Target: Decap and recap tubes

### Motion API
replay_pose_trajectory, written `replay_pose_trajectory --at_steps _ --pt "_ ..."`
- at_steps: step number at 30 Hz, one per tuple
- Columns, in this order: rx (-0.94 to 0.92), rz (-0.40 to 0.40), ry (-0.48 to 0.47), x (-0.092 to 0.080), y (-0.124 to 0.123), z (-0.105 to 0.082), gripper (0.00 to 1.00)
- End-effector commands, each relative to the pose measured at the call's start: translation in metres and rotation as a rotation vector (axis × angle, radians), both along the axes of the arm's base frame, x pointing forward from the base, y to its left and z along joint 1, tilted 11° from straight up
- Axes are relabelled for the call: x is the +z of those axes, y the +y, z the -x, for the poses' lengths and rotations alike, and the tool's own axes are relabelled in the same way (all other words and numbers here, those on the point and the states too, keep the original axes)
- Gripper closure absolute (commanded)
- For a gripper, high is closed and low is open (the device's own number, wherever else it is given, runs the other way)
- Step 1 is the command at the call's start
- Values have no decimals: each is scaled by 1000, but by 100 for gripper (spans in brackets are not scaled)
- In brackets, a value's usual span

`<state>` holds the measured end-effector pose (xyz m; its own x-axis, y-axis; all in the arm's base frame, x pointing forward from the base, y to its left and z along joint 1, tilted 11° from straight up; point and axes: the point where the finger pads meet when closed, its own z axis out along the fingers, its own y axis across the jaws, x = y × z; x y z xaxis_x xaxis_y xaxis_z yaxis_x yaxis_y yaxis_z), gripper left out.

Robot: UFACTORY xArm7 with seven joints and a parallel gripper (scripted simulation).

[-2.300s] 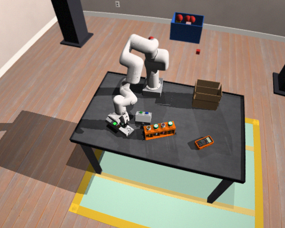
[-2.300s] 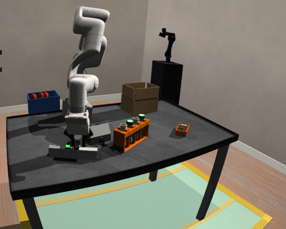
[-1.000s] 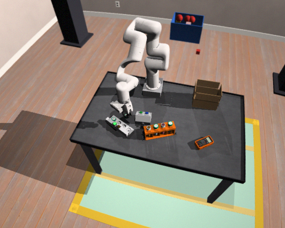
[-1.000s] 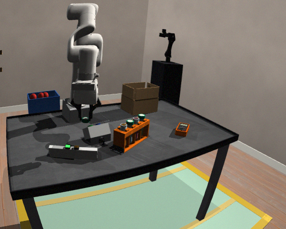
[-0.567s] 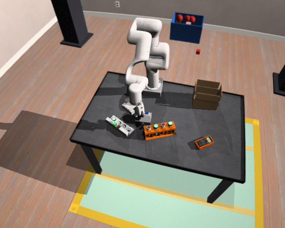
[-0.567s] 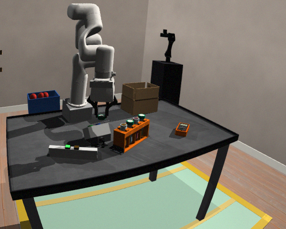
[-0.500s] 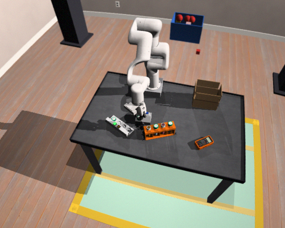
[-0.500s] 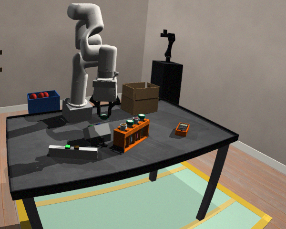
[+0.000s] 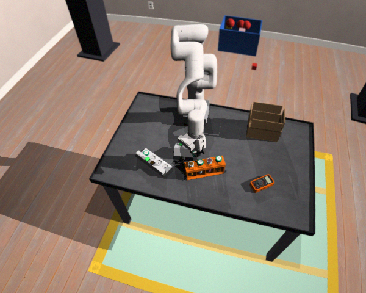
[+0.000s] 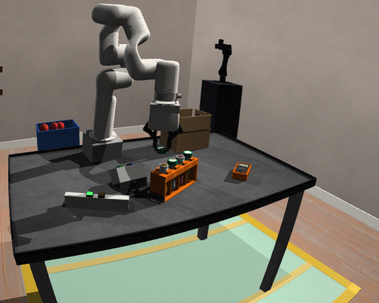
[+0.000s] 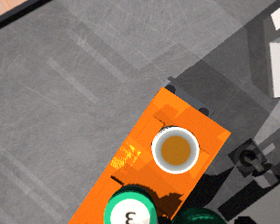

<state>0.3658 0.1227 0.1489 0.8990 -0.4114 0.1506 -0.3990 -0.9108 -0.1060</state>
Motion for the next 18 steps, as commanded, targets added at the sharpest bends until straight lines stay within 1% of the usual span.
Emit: replay_pose_trajectory --at_steps 1,6,8,9,18 --pt "-4 4 -4 1 35 3 100" --pt "-4 4 -4 1 69 8 100" --pt "-4 4 -4 1 69 8 100" --pt "-4 4 -4 1 77 9 100" --pt "-4 4 -4 1 79 9 100"
